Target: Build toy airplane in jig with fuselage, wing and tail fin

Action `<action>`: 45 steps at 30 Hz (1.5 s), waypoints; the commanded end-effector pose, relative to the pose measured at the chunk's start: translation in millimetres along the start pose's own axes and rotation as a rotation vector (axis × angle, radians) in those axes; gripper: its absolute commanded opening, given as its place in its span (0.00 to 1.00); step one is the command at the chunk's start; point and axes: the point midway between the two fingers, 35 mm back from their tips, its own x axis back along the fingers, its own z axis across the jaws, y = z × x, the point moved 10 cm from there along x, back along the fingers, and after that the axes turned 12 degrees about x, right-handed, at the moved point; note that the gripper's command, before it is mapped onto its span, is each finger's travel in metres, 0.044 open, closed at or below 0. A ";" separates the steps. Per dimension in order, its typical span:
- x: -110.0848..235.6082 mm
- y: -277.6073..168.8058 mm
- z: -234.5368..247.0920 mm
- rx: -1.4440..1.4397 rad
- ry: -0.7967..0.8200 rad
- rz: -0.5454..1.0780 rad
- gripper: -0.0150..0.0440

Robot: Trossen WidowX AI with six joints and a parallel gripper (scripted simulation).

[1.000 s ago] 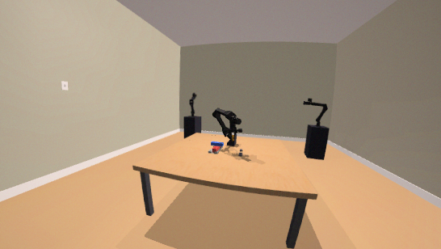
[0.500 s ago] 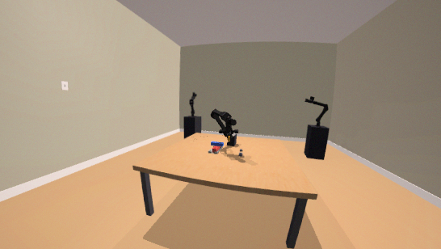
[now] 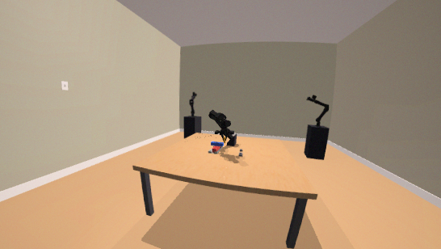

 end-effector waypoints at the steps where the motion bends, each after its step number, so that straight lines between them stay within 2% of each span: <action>1: -0.1 0.8 -13.1 -0.006 -0.009 -0.008 0.25; 28: -16.2 -4.2 -86.8 -0.039 -0.064 0.013 0.25; 31: -16.4 -4.3 -86.9 -0.039 -0.064 0.013 0.37; 45: -16.3 -4.2 -87.1 -0.039 -0.064 0.013 0.37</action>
